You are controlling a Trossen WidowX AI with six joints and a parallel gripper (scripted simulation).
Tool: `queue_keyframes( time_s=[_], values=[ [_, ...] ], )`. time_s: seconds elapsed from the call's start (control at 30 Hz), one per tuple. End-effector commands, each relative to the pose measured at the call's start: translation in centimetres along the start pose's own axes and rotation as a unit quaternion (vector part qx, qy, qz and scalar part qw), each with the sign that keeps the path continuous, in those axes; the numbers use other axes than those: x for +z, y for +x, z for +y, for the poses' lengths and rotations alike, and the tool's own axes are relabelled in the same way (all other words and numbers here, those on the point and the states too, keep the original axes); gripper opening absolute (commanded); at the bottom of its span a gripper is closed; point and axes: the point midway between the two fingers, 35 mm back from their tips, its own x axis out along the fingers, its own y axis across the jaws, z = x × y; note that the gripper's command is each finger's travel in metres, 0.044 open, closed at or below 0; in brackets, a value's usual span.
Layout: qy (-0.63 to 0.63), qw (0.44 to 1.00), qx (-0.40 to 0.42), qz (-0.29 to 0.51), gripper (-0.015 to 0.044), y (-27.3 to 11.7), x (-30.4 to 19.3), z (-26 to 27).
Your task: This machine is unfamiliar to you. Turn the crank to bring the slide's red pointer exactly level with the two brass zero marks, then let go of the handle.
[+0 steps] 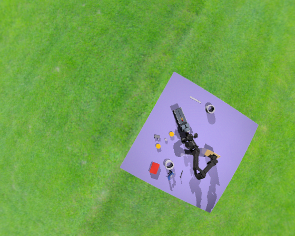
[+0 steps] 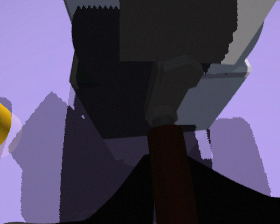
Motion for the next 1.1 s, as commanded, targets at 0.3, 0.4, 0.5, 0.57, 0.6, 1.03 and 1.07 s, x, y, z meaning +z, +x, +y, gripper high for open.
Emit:
queue_keyframes(
  time_s=[0.3,0.4,0.5,0.57,0.6,1.03,1.07],
  values=[
    [-0.005,1.000,0.011,-0.001,0.0000,-0.13,0.08,1.00],
    [-0.005,1.000,0.011,-0.001,0.0000,-0.14,0.09,1.03],
    [-0.005,1.000,0.011,-0.001,0.0000,-0.15,0.09,1.05],
    [-0.005,1.000,0.011,-0.001,0.0000,-0.15,0.10,1.06],
    [-0.005,1.000,0.011,-0.001,0.0000,-0.16,0.10,1.08],
    [-0.005,1.000,0.011,-0.001,0.0000,-0.21,0.14,1.19],
    [-0.005,1.000,0.011,-0.001,0.0000,-0.21,0.14,1.20]
  ],
)
